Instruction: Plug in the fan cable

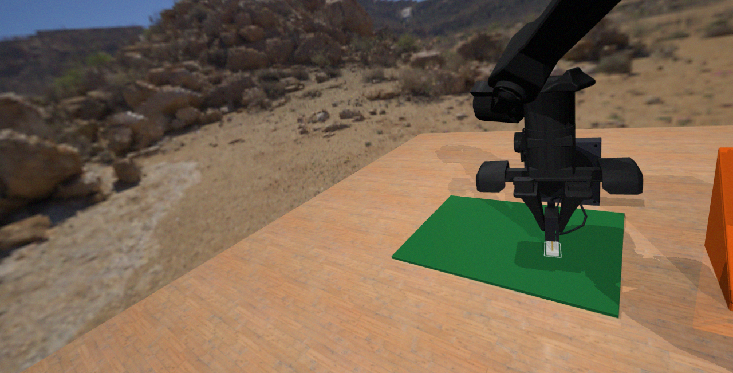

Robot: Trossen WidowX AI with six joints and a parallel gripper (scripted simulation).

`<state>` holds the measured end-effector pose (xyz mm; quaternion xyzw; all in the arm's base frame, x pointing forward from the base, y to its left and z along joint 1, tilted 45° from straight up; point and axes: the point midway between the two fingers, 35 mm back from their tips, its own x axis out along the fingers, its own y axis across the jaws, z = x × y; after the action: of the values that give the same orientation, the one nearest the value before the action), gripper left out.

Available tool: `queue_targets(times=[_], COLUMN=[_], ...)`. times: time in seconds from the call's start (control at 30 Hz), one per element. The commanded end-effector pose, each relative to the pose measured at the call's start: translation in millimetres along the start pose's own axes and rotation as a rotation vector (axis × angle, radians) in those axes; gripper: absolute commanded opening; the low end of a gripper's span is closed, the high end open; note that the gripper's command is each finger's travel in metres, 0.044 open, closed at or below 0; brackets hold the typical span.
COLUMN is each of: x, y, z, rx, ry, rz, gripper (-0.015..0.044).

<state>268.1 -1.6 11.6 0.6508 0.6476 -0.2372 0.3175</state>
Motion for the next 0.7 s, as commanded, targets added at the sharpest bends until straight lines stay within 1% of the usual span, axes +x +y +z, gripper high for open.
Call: queue_targets(times=[0.0,0.67], x=[1.5,6.3], y=[0.1,0.2], z=[-0.6,-0.7], rx=[0.003,0.003], ry=[0.004,0.004], rz=[0.003,0.003], gripper=[0.0000,0.0000])
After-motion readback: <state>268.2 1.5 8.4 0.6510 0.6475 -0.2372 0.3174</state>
